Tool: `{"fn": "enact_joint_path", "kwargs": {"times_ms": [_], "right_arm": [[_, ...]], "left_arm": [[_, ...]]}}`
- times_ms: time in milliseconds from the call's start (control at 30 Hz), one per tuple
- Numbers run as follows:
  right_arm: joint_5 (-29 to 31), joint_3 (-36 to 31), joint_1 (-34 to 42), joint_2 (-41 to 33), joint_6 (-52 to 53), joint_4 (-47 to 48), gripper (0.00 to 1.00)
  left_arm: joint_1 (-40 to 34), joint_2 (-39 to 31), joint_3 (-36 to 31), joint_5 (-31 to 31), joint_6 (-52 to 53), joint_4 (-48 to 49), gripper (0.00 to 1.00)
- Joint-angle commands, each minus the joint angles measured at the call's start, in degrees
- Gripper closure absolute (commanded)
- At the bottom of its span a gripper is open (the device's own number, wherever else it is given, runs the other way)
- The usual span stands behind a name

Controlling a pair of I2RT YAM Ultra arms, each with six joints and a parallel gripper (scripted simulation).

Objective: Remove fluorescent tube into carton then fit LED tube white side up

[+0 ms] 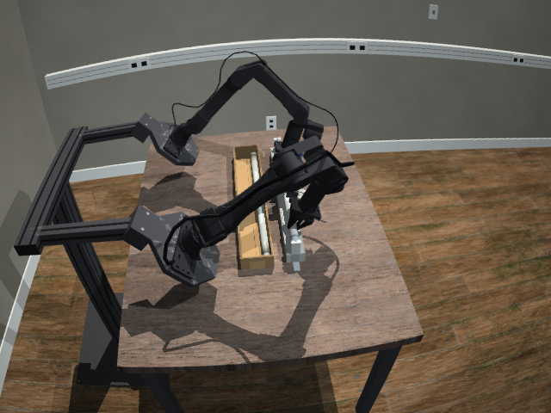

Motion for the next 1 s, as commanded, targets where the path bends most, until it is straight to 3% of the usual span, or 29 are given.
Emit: {"fn": "enact_joint_path", "kwargs": {"times_ms": [0, 300, 967], "right_arm": [[-1.53, 3.75, -0.57, 1.08, -0.71, -2.09, 0.89], [-3.47, 8.04, -1.69, 3.74, -1.12, -5.6, 0.89], [-3.8, 11.63, -1.74, 4.12, -1.35, -6.91, 0.89]], "left_arm": [[0.61, 1.41, 4.03, 1.27, 0.74, -2.02, 0.89], [0.99, 4.85, 9.26, 2.22, 1.06, -6.41, 0.89], [1.2, 5.56, 13.31, 2.81, 1.29, -8.58, 0.89]]}}
